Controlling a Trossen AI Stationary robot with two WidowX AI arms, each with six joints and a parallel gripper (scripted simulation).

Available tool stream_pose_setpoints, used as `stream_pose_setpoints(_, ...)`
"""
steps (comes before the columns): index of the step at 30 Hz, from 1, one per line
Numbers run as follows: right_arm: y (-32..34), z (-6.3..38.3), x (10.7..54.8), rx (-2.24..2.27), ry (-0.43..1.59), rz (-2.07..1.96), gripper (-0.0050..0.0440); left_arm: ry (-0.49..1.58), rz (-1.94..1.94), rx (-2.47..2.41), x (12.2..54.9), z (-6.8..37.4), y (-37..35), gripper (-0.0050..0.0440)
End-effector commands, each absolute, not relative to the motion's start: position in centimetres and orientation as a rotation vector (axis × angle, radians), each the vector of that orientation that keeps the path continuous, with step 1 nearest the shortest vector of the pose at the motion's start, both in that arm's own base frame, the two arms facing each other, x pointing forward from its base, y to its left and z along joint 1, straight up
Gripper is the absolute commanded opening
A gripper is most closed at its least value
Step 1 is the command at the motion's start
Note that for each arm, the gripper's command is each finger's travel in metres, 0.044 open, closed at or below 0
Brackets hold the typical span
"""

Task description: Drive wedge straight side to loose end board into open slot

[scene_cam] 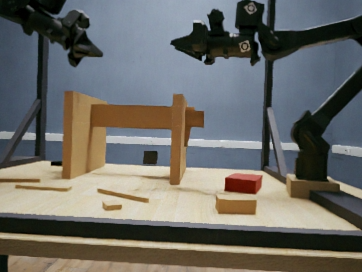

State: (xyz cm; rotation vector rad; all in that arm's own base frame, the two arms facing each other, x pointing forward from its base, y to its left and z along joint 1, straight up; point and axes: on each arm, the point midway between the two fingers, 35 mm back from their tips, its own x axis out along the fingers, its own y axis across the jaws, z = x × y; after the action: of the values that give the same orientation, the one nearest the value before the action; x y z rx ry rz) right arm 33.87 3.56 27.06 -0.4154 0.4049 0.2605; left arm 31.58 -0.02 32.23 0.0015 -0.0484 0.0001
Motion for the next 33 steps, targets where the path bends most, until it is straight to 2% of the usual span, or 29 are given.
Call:
stream_pose_setpoints(1,2.5,28.4,33.5,-0.3,0.277,0.149,-0.005,-0.091,-0.003,-0.001,31.3,33.9,0.0,0.0177)
stream_pose_setpoints(7,2.1,29.2,33.3,-0.247,0.217,0.116,-0.005,-0.092,0.0,0.0,31.2,34.0,0.0,0.0177)
stream_pose_setpoints(16,-0.1,32.5,31.3,0.02,-0.072,-0.011,-0.005,-0.094,-0.001,-0.002,31.2,34.1,0.0,0.0177)
stream_pose_setpoints(33,0.0,31.6,31.6,-0.011,-0.033,0.0,-0.005,-0.094,-0.002,-0.002,31.2,34.1,0.0,0.0177)
